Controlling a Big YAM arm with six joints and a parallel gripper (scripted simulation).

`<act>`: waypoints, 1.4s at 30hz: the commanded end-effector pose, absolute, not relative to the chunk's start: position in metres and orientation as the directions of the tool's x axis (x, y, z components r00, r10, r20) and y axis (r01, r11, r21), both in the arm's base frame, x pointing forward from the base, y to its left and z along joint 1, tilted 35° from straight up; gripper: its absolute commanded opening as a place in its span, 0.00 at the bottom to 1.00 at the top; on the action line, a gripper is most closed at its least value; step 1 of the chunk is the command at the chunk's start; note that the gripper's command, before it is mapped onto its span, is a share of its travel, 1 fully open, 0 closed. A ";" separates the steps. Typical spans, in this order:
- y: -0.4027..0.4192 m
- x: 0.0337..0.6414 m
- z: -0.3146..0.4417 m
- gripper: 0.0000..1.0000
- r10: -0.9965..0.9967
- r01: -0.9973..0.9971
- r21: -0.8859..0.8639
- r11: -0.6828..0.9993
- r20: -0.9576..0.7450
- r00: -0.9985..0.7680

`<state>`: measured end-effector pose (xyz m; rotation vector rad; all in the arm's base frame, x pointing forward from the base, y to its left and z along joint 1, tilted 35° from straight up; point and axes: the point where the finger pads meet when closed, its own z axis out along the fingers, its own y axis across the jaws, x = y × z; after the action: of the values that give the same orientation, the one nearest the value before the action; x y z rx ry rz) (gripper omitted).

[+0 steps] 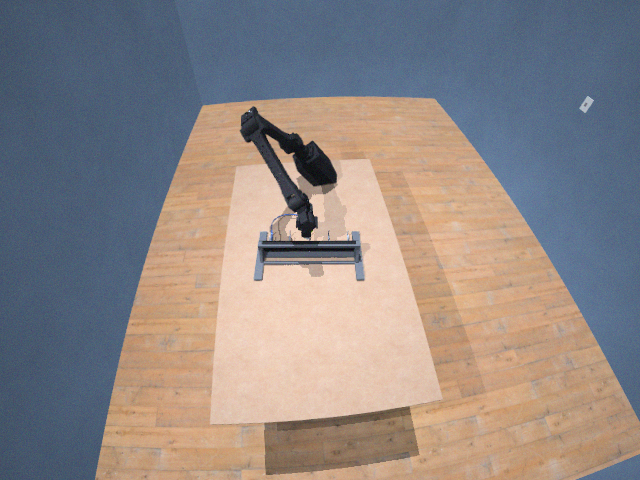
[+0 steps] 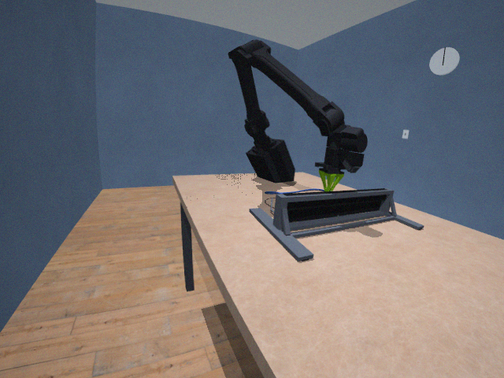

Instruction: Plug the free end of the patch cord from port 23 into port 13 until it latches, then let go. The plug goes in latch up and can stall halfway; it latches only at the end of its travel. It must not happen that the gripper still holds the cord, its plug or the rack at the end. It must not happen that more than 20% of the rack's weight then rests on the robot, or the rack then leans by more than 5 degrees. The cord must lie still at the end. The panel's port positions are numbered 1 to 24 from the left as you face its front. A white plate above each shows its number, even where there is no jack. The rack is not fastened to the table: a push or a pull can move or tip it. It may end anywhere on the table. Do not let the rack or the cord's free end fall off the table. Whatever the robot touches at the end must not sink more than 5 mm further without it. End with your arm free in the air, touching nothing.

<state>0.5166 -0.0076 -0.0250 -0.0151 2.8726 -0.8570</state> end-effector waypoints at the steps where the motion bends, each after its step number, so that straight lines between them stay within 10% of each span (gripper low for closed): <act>1: -0.013 0.538 -0.020 0.00 -0.042 0.052 -0.540 0.840 -0.159 -0.986; 42: -0.013 0.554 -0.017 0.00 -0.041 0.045 -0.543 0.838 -0.146 -0.988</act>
<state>0.5369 -0.0071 -0.0221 -0.0164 2.8747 -0.8583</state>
